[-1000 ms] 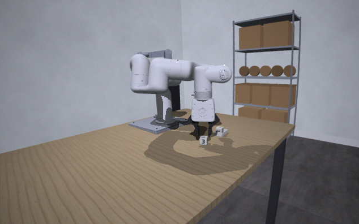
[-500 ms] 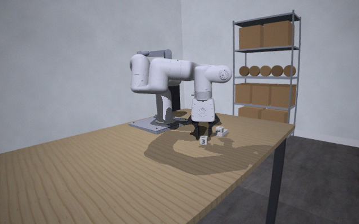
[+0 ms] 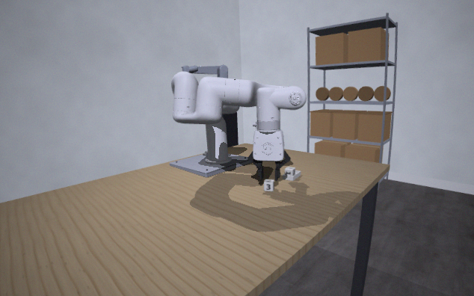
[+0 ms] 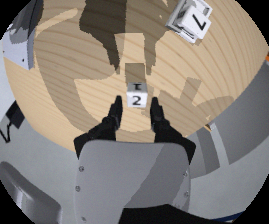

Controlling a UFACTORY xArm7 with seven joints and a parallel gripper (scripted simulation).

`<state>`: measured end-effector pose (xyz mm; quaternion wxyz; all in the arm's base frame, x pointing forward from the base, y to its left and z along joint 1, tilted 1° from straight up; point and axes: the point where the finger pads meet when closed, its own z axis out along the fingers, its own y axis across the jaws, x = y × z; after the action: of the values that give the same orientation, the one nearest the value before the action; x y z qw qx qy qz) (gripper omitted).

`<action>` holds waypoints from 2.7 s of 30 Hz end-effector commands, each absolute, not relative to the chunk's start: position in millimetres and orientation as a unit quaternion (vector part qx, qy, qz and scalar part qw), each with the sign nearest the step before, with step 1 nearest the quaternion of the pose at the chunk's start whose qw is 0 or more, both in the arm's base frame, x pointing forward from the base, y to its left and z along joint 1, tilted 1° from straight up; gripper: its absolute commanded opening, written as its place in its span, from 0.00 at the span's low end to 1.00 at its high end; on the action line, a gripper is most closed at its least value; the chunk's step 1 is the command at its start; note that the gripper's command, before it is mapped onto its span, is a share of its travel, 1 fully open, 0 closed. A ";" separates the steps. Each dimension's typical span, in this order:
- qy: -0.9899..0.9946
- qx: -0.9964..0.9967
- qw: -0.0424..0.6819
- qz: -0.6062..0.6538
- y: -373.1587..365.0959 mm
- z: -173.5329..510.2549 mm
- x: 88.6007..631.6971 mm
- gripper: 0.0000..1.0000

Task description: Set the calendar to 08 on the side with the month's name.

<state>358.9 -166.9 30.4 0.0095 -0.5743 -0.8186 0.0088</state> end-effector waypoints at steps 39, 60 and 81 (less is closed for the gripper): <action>-0.819 -0.574 0.008 0.009 -167.1 30.5 359.7 0.49; -0.819 -0.574 0.008 0.009 -167.3 -2.4 359.0 0.49; -0.819 -0.574 0.008 0.009 -167.3 -4.4 358.9 0.49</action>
<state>358.0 -167.1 -5.8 0.0095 -0.5743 -0.8186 0.0088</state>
